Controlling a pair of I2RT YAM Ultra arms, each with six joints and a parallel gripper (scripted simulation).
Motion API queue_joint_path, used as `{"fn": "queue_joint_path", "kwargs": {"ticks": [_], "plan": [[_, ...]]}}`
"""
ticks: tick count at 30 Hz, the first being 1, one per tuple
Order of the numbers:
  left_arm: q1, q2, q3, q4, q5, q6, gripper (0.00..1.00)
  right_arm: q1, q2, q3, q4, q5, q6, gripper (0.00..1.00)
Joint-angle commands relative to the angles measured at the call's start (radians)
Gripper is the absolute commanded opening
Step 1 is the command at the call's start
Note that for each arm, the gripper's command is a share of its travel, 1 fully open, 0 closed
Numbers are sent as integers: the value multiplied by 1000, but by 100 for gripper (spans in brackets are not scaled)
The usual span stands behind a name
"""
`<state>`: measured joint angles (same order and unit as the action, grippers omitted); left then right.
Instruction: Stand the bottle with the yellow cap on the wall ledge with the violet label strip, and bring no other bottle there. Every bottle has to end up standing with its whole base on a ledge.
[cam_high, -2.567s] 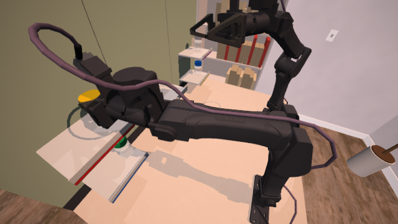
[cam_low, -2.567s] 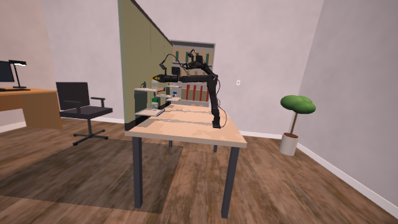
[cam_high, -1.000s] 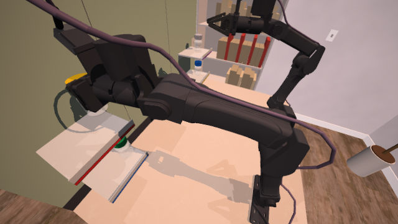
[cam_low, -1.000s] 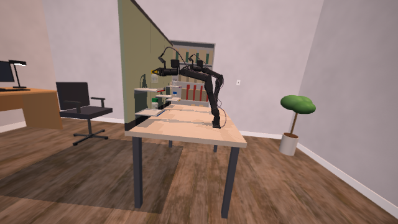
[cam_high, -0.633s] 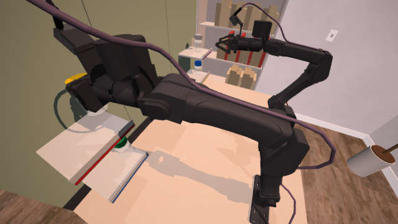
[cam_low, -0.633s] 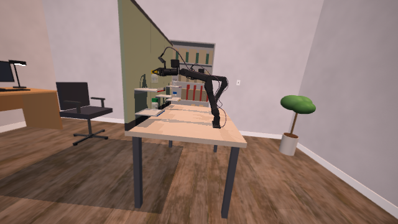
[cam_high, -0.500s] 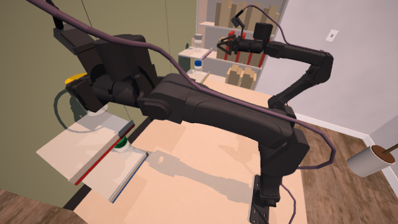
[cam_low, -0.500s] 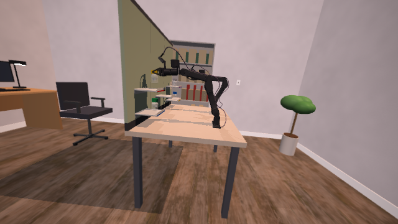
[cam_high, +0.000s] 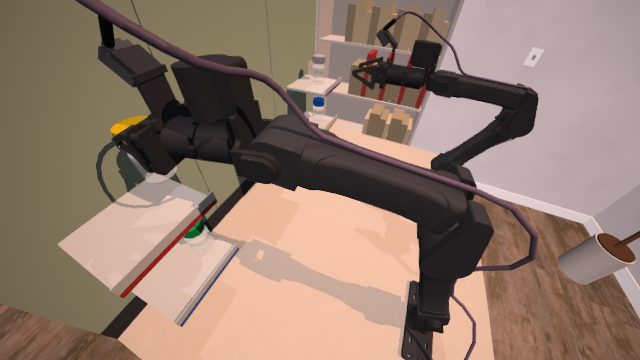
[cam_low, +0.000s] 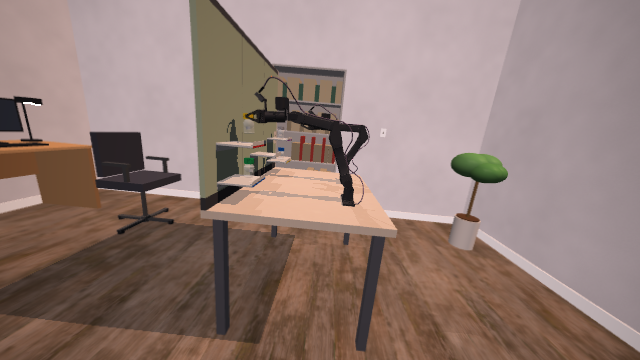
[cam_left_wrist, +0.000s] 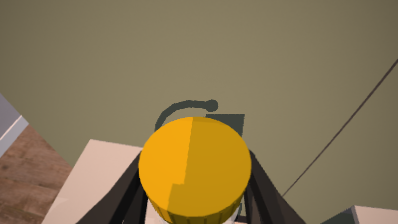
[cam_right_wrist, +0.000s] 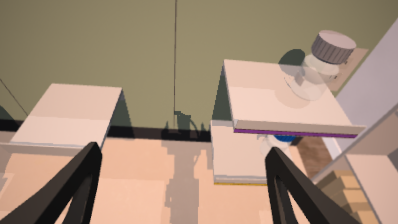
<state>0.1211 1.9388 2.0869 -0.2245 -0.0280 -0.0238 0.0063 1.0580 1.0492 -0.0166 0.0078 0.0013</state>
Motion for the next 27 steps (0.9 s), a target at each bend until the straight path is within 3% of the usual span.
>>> {"fn": "queue_joint_path", "kwargs": {"ticks": [1, 8, 15, 22, 27], "plan": [[-80, -58, -35, 98, -117, -22, 50, -12, -23, -4, 22, -7, -4, 100], [-362, -132, -261, 163, -418, -74, 50, -12, -22, -4, 22, -7, -4, 100], [-665, -195, -468, 245, -635, -113, 50, -12, -22, -4, 22, -7, -4, 100], [-791, -219, -570, 317, -740, -102, 50, -12, -22, -4, 22, -7, -4, 100], [-830, -227, -611, 344, -747, -82, 50, -12, -22, -4, 22, -7, -4, 100]]}}
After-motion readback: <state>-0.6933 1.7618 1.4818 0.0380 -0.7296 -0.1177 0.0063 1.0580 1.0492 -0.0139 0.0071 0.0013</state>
